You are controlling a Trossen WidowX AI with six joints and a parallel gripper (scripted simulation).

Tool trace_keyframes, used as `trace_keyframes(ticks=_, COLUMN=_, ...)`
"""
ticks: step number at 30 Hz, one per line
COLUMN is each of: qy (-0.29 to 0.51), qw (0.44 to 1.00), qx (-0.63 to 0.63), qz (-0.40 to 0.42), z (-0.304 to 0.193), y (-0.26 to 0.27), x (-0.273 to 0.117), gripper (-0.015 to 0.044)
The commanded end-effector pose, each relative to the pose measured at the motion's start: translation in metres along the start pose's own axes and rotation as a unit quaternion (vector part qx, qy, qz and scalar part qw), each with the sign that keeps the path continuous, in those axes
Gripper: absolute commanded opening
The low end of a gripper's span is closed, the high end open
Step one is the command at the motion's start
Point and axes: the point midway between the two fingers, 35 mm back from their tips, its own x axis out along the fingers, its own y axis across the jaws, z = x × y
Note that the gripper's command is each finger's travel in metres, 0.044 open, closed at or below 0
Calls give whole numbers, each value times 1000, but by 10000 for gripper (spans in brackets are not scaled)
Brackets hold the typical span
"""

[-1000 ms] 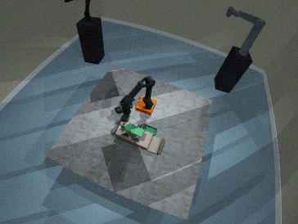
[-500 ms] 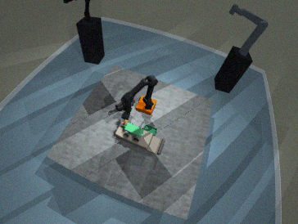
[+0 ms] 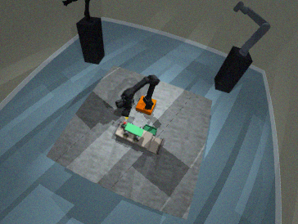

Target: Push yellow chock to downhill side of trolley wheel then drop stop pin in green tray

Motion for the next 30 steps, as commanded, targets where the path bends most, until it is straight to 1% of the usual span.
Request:
trace_keyframes(ticks=1, qy=-6, qw=1000, qx=2, qz=3, z=2, y=1, x=-14, gripper=0)
trace_keyframes(ticks=17, qy=-6, qw=1000, qx=2, qz=4, z=7, y=5, x=-63, gripper=0)
trace_keyframes(ticks=25, qy=-6, qw=1000, qx=0, qz=4, z=8, y=6, x=-66, gripper=0)
trace_keyframes(ticks=30, qy=-6, qw=998, qx=-69, qz=3, z=8, y=6, x=-67, gripper=0)
